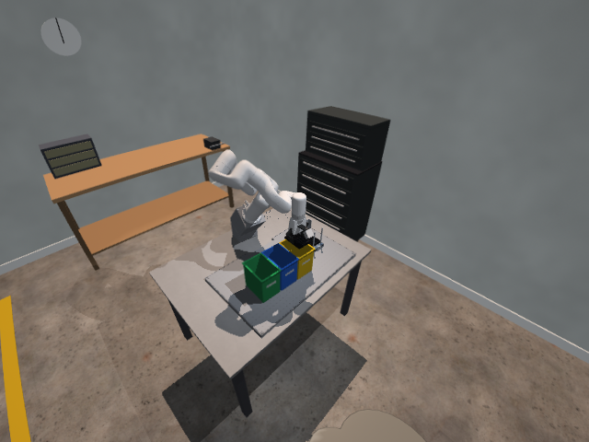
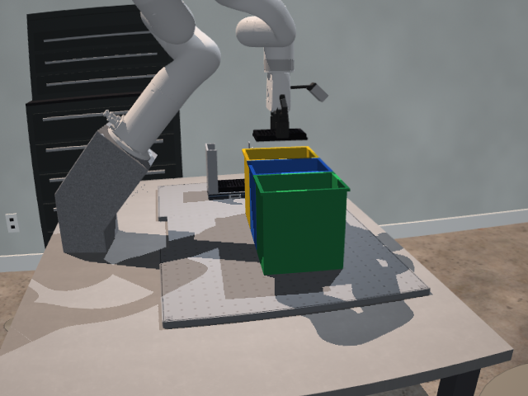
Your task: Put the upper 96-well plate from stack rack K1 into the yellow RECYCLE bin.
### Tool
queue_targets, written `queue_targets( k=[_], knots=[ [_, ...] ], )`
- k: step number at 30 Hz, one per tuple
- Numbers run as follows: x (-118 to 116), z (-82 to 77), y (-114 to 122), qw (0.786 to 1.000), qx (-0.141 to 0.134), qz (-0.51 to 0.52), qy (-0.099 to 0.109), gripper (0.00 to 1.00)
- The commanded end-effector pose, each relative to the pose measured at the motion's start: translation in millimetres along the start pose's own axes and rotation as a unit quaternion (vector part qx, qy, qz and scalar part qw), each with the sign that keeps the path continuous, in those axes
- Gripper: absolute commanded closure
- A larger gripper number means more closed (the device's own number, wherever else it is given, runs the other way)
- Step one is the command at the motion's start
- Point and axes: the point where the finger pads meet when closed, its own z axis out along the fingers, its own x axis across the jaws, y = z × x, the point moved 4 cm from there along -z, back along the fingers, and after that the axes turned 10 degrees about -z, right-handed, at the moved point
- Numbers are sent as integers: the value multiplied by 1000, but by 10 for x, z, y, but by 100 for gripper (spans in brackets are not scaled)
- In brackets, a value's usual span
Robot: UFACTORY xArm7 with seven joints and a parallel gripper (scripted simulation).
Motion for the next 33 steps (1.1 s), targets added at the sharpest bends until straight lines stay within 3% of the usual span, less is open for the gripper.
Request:
queue_targets(
  k=[1,5,16,33],
  knots=[
    [0,-8,-10,1000,1,0,0,100],
    [-1,-8,-10,1000,1,0,0,100],
    [-3,176,-10,1000,1,0,0,100],
    [-4,178,-12,1000,1,0,0,100]
  ],
)
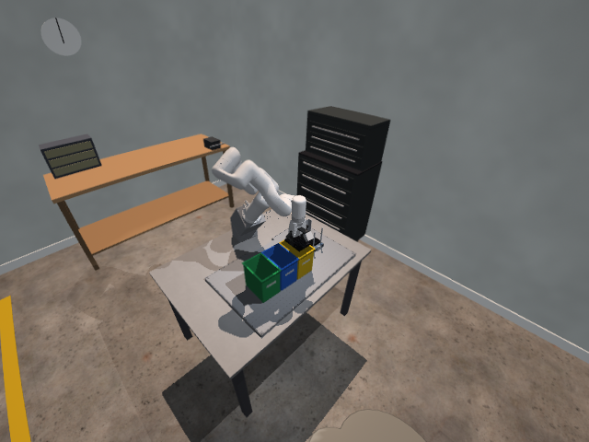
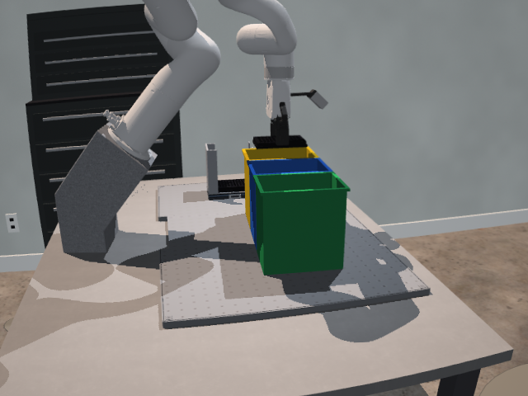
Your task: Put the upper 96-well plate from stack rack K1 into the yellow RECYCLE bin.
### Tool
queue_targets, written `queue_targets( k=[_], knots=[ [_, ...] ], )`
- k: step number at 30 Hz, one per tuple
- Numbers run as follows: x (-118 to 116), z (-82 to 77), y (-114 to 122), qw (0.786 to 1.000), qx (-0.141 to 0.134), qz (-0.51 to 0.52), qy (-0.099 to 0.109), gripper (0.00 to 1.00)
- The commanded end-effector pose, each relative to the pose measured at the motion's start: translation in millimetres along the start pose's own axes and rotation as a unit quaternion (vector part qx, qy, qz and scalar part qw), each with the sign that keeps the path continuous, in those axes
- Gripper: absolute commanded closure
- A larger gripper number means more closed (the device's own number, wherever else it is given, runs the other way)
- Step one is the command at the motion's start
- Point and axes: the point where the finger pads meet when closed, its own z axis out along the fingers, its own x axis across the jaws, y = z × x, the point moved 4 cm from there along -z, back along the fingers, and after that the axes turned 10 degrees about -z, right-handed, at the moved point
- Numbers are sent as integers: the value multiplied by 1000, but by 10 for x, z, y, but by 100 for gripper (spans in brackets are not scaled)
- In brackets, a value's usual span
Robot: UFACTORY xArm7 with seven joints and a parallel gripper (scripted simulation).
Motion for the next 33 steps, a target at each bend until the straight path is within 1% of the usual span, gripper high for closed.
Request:
queue_targets(
  k=[1,33],
  knots=[
    [1,-6,-10,1000,1,0,0,100],
    [0,36,-7,1000,1,0,0,100]
  ],
)
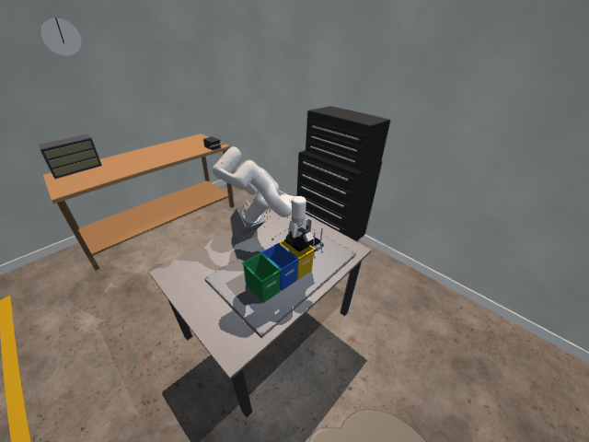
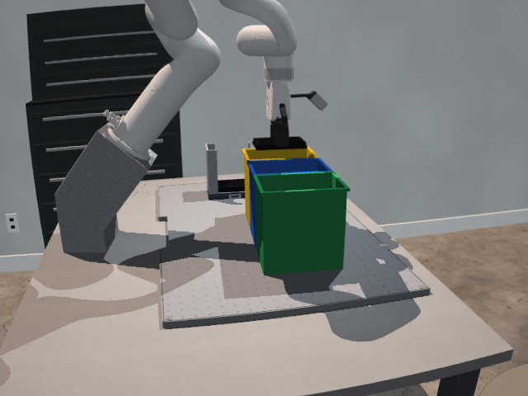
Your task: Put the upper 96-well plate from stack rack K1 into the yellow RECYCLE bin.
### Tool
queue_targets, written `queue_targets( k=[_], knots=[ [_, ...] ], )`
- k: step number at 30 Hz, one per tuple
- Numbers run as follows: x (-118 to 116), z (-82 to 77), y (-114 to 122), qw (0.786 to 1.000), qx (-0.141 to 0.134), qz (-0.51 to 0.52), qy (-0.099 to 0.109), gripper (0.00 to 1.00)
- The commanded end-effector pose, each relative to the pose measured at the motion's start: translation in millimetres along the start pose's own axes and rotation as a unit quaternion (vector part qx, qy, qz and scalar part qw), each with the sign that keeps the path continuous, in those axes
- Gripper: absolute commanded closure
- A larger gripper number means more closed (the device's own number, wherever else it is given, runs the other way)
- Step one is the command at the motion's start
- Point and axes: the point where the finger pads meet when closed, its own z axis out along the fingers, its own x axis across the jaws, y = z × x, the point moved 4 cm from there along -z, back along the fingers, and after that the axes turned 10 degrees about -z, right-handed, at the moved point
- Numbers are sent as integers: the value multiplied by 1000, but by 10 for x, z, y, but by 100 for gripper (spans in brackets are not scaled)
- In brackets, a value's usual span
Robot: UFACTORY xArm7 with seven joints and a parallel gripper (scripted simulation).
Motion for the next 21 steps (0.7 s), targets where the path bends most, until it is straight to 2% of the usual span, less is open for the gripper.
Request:
queue_targets(
  k=[1,21],
  knots=[
    [1,1,-10,1000,1,0,0,100],
    [1,28,-10,1000,1,0,0,100]
  ],
)
